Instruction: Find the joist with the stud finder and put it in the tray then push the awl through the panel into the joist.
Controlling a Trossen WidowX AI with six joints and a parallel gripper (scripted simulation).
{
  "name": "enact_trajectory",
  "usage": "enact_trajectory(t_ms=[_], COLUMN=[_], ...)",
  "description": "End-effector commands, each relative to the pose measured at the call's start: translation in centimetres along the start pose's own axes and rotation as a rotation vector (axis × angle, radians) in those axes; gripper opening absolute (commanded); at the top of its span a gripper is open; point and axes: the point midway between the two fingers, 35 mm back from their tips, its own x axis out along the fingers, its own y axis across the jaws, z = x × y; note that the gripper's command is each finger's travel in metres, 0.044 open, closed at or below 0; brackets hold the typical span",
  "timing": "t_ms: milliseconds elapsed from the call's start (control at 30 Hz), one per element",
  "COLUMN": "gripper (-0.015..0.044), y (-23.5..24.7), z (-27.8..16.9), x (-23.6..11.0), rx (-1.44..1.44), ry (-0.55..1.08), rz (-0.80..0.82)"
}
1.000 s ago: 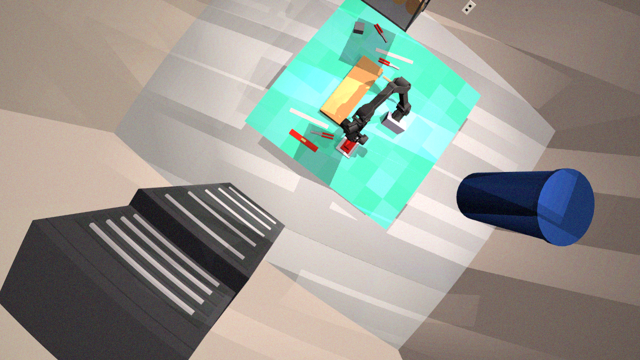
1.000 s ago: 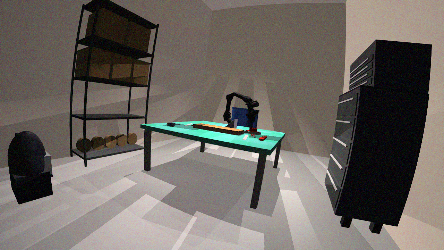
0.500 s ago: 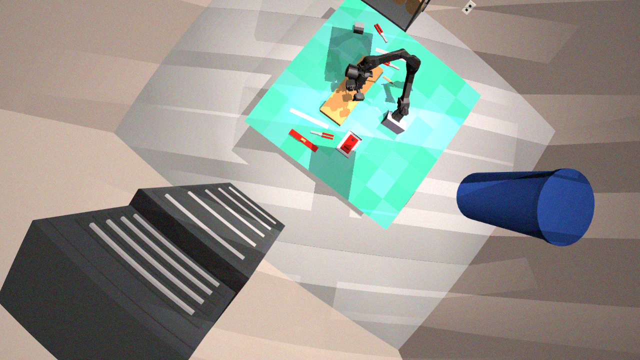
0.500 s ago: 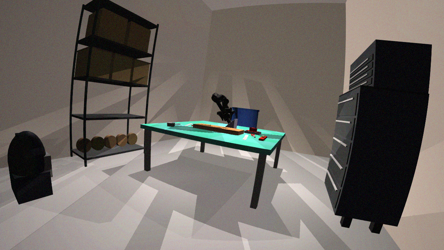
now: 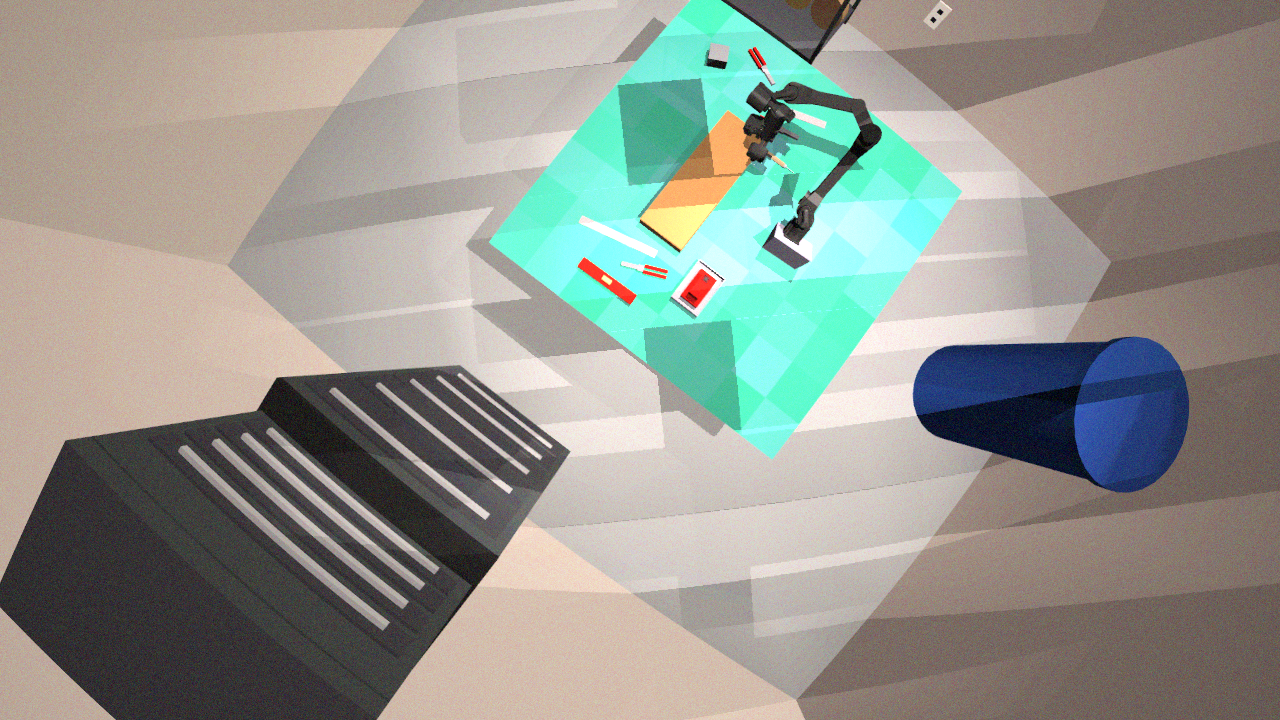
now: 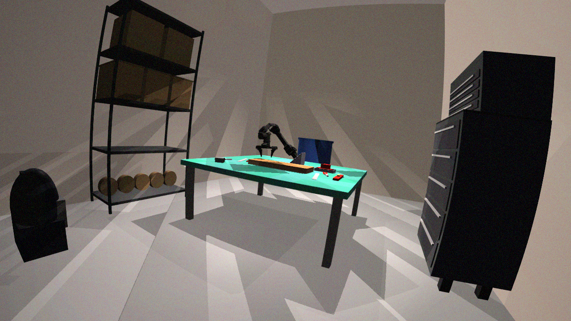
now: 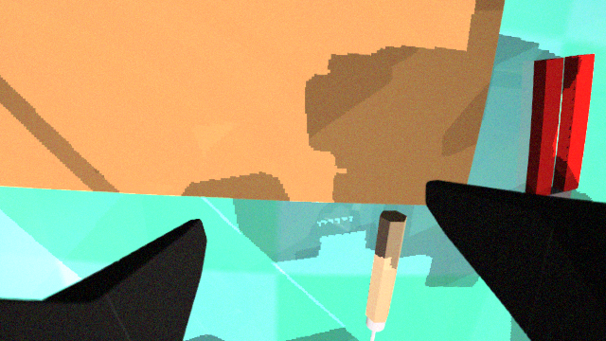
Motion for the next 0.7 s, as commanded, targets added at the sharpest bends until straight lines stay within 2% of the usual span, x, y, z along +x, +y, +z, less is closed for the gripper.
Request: enact_trajectory(t_ms=[0, 667], gripper=[0.0440, 0.0440], y=[-3.4, -4.5], z=[-4.5, -5.1], x=[0.3, 1.4], rx=[0.134, 0.161], ry=[0.057, 0.068], rz=[-0.054, -0.064])
